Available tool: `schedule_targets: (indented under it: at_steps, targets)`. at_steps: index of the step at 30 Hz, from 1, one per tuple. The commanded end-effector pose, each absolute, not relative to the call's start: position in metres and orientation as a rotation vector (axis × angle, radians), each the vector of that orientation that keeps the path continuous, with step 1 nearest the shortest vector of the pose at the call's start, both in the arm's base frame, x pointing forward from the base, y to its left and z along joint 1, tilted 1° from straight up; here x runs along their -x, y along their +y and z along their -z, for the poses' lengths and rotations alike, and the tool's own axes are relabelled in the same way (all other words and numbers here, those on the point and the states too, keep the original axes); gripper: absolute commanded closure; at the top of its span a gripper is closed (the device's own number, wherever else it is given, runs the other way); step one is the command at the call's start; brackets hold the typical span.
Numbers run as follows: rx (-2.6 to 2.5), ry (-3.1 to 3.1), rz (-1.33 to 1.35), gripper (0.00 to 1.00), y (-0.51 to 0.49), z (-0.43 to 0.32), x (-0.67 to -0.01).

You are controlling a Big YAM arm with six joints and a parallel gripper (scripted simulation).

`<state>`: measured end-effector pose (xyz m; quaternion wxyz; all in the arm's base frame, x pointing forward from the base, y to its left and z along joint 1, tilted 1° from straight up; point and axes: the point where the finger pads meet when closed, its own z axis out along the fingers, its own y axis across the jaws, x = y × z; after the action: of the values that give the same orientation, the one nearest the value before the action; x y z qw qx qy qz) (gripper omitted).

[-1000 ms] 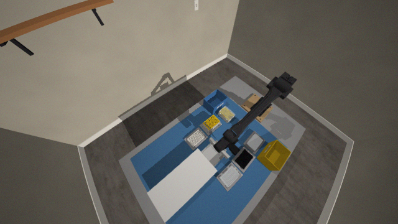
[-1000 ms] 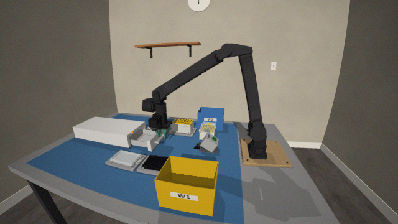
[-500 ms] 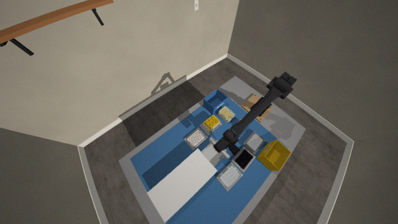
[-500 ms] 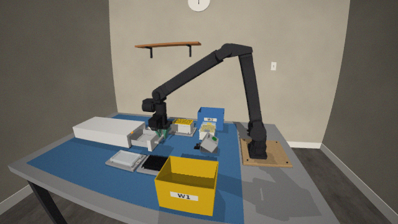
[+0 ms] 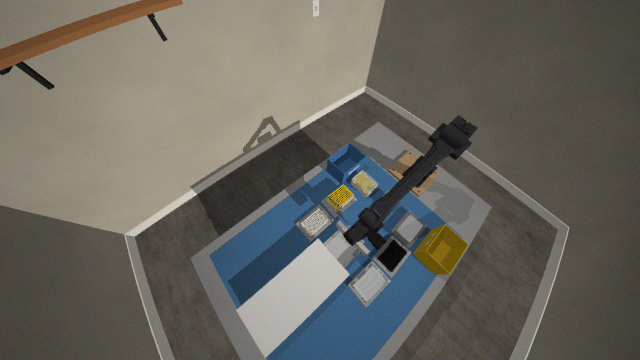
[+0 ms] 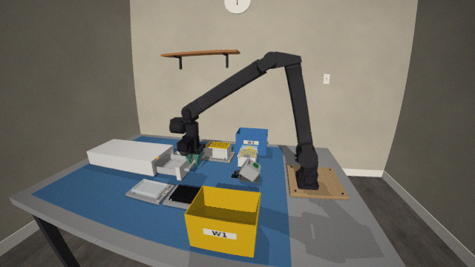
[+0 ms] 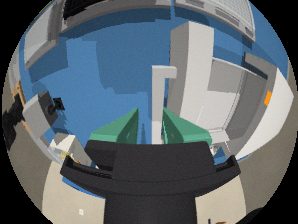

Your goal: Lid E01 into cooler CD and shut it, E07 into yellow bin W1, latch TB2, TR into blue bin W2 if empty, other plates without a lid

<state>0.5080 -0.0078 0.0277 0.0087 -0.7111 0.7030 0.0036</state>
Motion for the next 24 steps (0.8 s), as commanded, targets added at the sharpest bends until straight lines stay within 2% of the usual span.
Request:
schedule_targets:
  at_steps: [1, 24]
  targets:
    - [2.236, 2.194, -0.034, 0.70, -0.008, -0.028, -0.502]
    - [2.221, 2.174, 0.007, 0.70, -0.009, -0.040, -0.484]
